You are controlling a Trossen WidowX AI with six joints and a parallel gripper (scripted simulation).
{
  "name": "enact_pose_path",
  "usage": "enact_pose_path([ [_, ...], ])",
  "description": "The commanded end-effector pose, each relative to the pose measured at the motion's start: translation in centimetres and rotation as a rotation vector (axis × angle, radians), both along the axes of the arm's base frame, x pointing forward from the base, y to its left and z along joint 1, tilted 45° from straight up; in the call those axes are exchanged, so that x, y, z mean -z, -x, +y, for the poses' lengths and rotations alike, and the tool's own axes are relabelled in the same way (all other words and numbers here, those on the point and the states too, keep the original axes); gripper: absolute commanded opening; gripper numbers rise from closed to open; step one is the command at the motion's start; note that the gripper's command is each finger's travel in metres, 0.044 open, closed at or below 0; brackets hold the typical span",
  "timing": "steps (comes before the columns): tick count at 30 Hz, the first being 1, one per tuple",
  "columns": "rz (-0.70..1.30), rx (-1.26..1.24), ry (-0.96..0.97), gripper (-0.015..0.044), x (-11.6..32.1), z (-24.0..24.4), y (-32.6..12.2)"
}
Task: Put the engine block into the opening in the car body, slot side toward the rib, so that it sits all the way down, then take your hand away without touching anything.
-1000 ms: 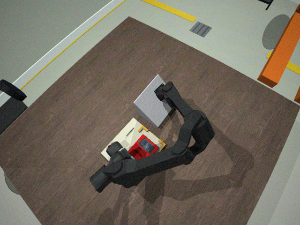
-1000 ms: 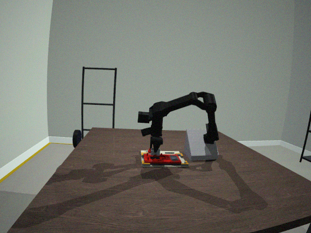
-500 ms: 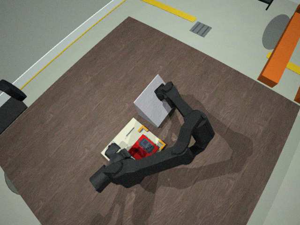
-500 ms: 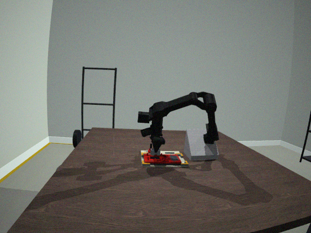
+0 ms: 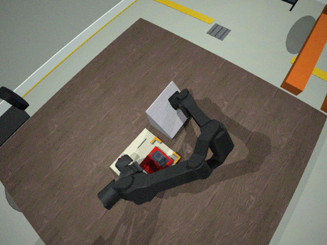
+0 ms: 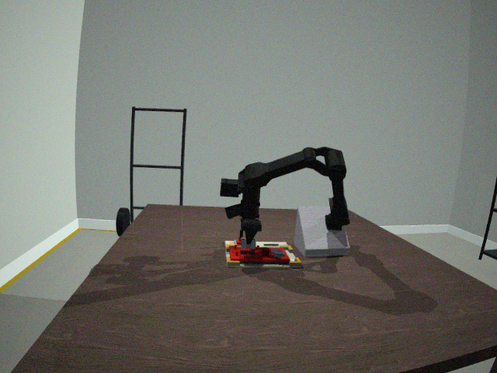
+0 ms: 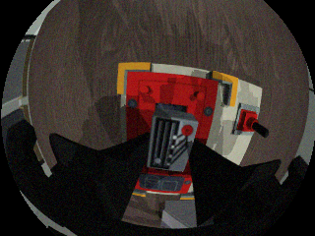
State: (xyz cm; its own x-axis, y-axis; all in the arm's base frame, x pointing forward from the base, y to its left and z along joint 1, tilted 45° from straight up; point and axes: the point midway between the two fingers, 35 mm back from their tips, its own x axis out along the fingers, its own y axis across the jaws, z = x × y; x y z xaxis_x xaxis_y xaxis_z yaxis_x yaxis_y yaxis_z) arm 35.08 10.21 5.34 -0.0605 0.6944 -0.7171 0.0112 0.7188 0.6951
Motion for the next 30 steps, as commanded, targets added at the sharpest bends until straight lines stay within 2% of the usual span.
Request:
enact_pose_path([
  [1,0.079,0.087,0.002,0.016,-0.16,0.03,-0.05],
  [7,0.06,0.067,0.001,0.016,-0.16,0.02,-0.05],
  [17,-0.138,-0.137,-0.016,0.016,-0.15,0.03,-0.08],
  [30,0.01,0.016,-0.003,0.016,-0.17,0.03,-0.07],
])
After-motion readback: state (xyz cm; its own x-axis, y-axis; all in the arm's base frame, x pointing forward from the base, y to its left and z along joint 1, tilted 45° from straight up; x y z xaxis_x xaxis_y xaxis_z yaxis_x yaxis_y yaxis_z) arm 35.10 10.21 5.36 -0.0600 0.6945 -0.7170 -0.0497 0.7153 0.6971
